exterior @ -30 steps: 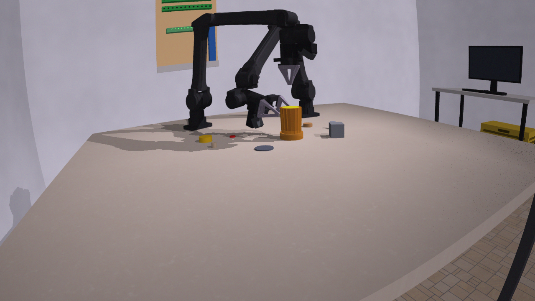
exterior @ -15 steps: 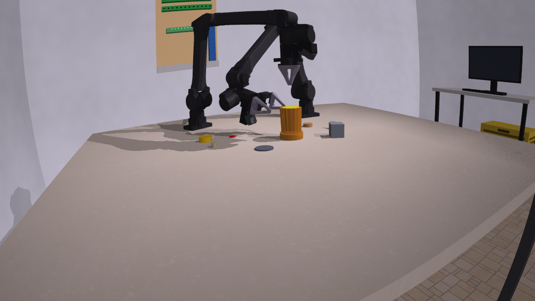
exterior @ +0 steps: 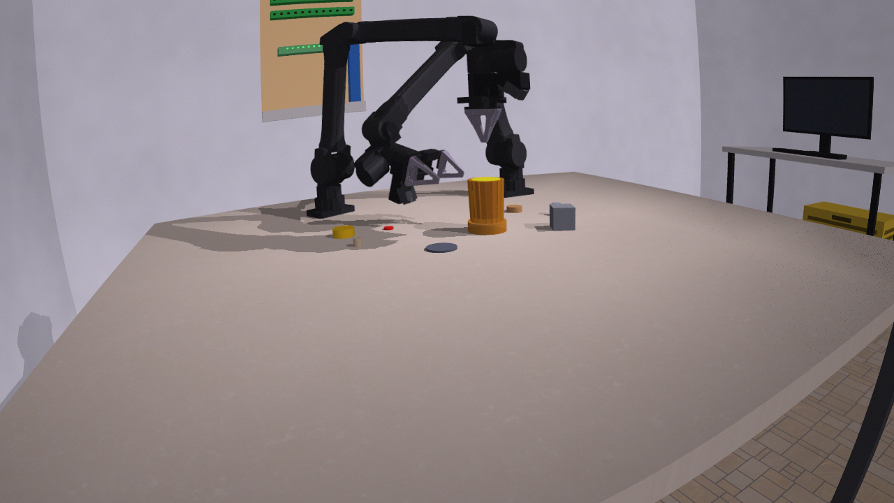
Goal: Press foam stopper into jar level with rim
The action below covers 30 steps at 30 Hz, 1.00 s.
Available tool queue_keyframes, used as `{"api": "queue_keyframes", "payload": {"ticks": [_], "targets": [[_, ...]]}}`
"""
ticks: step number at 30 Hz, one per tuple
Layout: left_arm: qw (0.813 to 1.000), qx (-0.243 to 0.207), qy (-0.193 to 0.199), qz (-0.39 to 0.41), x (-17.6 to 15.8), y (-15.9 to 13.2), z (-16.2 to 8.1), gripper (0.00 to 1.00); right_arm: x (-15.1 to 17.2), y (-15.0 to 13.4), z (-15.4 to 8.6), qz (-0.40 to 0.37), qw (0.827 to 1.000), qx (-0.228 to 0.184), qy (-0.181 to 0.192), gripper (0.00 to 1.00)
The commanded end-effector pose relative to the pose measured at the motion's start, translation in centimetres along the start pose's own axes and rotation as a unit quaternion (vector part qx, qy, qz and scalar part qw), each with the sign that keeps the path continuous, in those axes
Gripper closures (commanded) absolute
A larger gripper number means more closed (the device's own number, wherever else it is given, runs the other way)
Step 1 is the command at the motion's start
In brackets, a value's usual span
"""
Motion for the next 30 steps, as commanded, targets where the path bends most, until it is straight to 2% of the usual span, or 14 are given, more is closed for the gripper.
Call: {"api": "queue_keyframes", "payload": {"ticks": [1, 8, 10, 13, 26, 27, 30], "targets": [[1.0, 0.001, 0.004, -0.024, 1.2, -0.5, -1.3, 0.02, -0.3, 0.4, -0.4, 0.0, 1.0, -0.012, 0.003, 1.0], [1.0, 0.002, 0.004, -0.023, 1.2, -0.5, -3.4, 0.02, -0.3, 0.4, -0.4, 0.0, 1.0, -0.012, 0.003, 1.0], [1.0, 0.001, 0.004, -0.024, 1.2, -0.5, -3.4, 0.02, -0.3, 0.4, -0.4, 0.0, 1.0, -0.012, 0.003, 1.0], [1.0, -0.001, -0.011, -0.026, 0.9, -0.7, -1.9, 0.02, -0.3, 0.4, -0.4, 0.0, 1.0, -0.012, 0.003, 1.0], [1.0, 0.0, -0.01, -0.02, 0.6, -0.2, -1.9, 0.02, -0.3, 0.4, -0.4, 0.0, 1.0, -0.012, 0.003, 1.0], [0.999, -0.003, -0.012, -0.029, -0.5, -0.9, -1.6, 0.02, -0.6, 0.3, -1.5, 0.003, 1.0, -0.027, 0.006, 1.0], [0.999, -0.007, -0.011, -0.045, -0.6, -1.1, -1.5, 0.02, -0.8, 0.0, -1.1, 0.004, 1.0, -0.023, 0.005, 1.0]]}}
Point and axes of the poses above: on each arm, the point where the finger pads meet when closed, its own z axis out along the fingers, its own x axis across the jaws, y = z × x, the point moved 7 cm from there along -z, back along the fingers, and after that the axes turned 12 degrees about z, right-handed, at the moved point
